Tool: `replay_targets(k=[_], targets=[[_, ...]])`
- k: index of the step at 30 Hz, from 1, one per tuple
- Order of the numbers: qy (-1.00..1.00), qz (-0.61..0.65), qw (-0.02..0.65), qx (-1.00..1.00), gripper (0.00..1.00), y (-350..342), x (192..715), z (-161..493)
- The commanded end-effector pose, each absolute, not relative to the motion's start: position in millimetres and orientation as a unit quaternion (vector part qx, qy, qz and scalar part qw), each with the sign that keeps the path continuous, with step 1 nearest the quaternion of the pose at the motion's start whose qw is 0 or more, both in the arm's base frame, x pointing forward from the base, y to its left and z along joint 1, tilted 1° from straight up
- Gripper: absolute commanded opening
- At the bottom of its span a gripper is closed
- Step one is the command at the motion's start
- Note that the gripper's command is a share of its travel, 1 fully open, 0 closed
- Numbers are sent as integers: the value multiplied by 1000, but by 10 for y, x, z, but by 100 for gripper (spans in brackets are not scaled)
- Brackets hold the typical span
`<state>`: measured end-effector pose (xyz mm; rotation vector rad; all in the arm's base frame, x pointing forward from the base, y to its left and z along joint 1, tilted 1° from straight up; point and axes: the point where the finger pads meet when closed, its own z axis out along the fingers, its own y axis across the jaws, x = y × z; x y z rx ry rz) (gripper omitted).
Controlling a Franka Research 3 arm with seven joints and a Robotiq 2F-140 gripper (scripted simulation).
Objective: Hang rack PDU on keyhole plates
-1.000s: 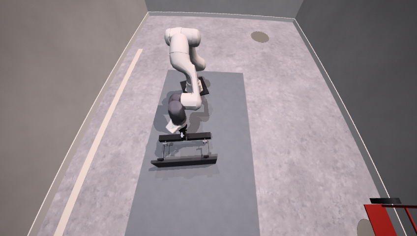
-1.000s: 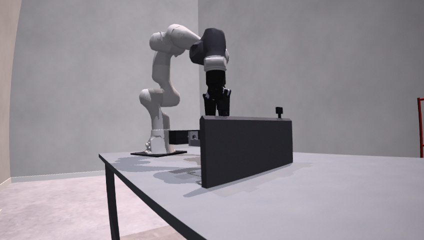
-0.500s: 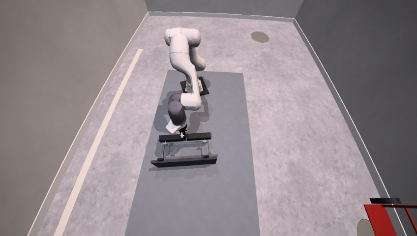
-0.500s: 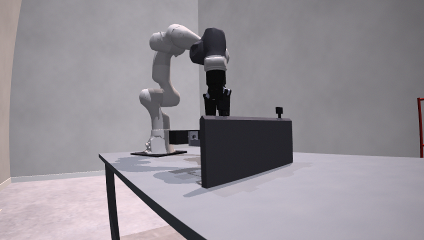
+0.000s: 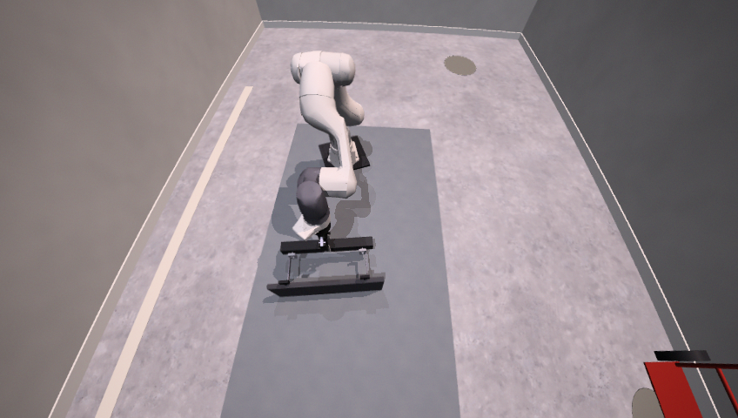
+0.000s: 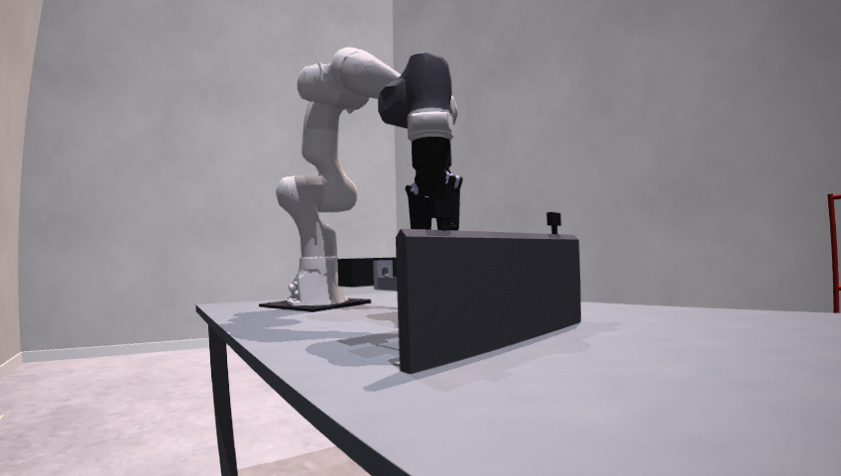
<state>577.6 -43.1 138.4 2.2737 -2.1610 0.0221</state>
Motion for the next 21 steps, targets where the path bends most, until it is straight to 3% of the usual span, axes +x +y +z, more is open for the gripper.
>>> replay_targets(k=[1,21], targets=[[-691,9,2,723,0,-431,5825,1413],[-691,9,2,723,0,-429,5898,1414]])
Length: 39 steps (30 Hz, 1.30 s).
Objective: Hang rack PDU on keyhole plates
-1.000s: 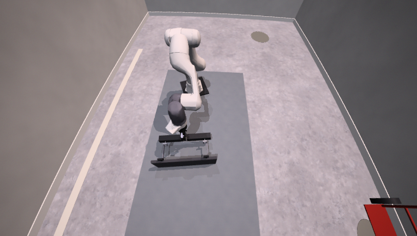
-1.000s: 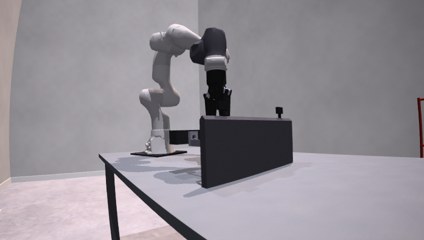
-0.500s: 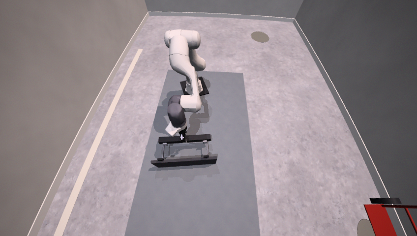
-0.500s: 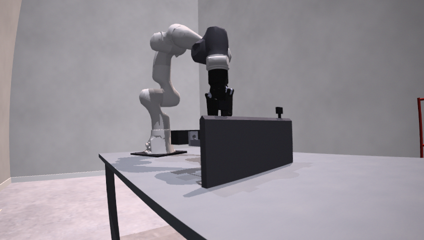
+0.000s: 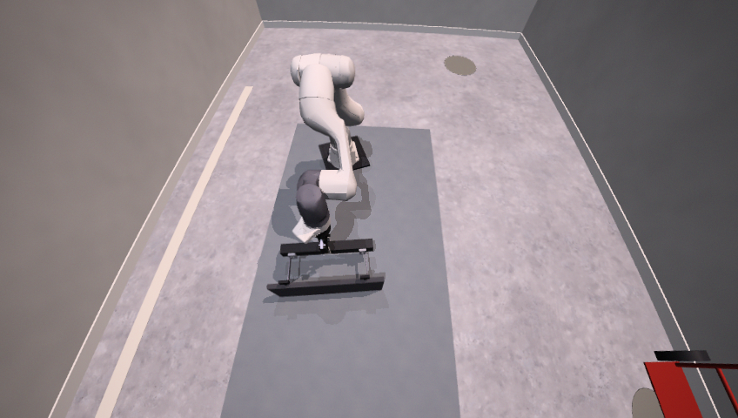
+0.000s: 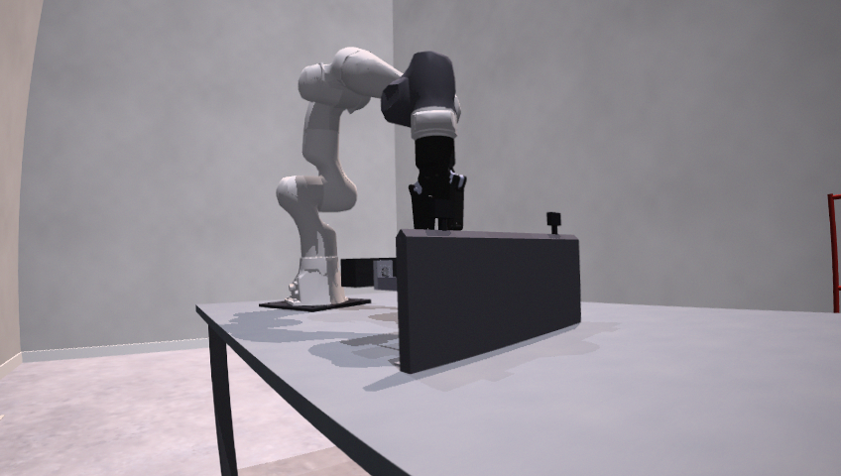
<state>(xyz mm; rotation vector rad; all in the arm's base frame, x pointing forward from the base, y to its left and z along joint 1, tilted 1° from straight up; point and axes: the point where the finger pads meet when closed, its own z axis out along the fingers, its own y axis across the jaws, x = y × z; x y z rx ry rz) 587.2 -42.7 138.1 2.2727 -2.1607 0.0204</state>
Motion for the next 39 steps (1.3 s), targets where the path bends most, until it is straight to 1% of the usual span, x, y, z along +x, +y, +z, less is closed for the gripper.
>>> replay_targets(k=[1,39], targets=[[-691,9,2,723,0,-429,5898,1414],[-690,9,2,724,0,-427,5899,1352]])
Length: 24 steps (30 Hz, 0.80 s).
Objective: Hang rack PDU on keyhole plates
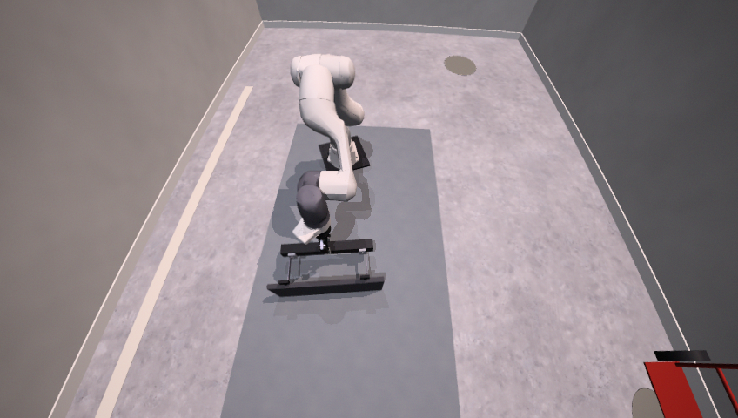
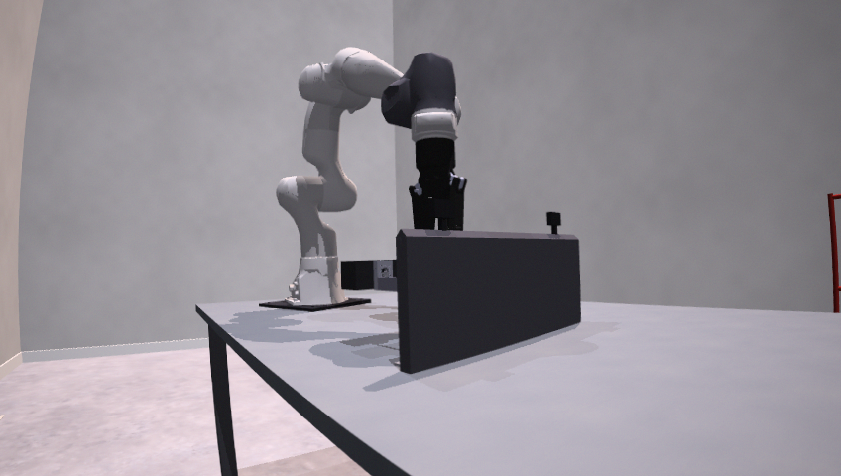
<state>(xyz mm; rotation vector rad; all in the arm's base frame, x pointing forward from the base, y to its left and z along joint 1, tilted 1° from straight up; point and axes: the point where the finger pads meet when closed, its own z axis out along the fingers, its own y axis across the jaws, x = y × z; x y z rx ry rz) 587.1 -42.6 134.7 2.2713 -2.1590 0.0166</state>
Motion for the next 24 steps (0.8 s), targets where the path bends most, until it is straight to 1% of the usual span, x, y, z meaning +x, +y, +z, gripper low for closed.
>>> replay_targets(k=[1,24], targets=[[-690,9,2,724,0,-427,5899,1346],[-690,9,2,724,0,-423,5899,1261]])
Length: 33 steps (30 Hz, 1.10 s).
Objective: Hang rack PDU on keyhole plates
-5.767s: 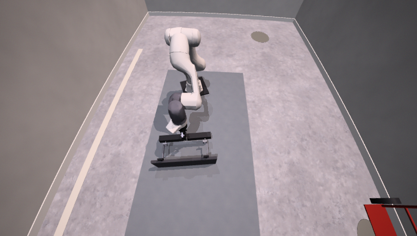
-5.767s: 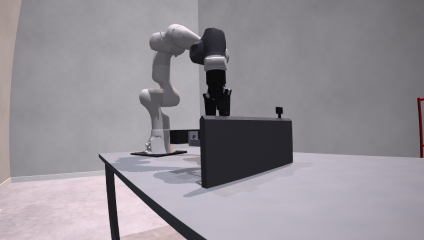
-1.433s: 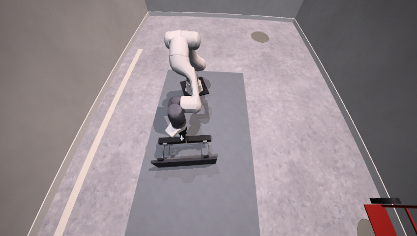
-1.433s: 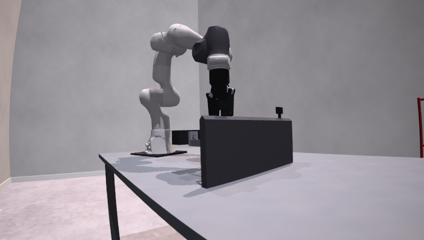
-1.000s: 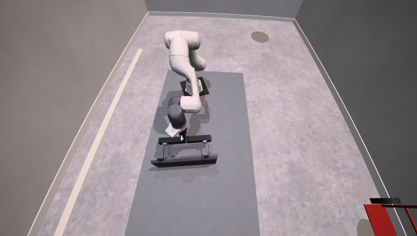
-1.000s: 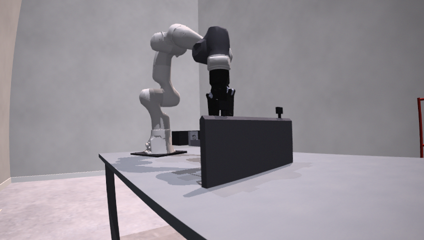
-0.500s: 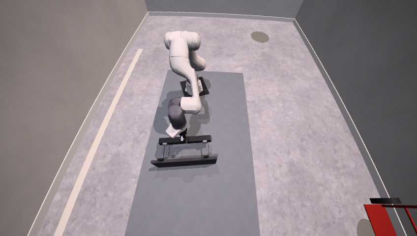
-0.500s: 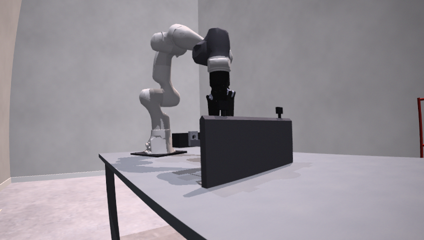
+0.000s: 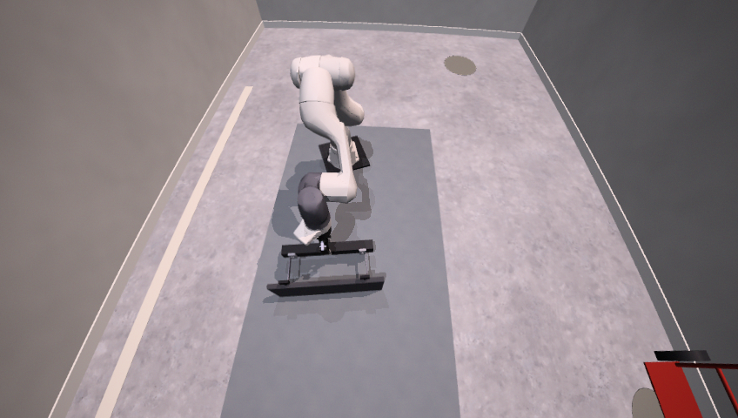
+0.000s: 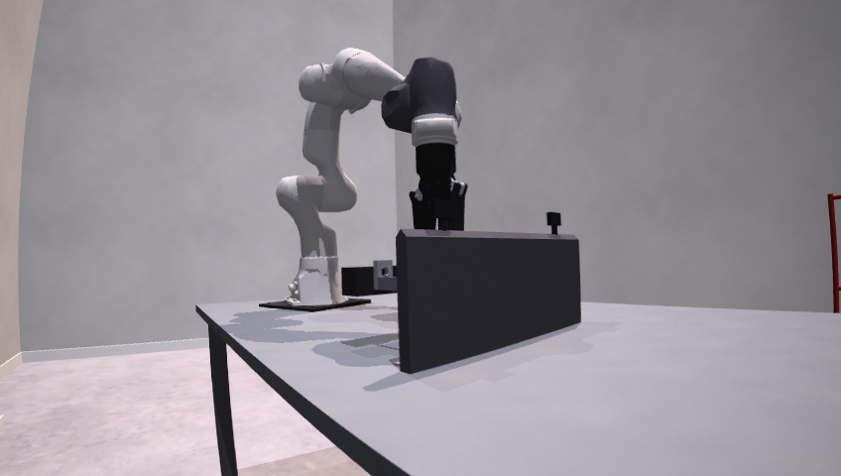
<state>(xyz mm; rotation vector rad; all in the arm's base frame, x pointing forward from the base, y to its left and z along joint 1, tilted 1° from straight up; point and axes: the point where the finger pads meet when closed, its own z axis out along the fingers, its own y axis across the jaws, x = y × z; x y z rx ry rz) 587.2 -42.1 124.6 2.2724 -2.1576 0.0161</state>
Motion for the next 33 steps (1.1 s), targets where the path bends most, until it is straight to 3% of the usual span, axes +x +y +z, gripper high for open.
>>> replay_targets(k=[1,18,19,33], targets=[[-690,9,2,724,0,-423,5899,1260],[-690,9,2,724,0,-423,5899,1260],[-690,9,2,724,100,-423,5899,1260],[-690,9,2,724,100,-423,5899,1260]])
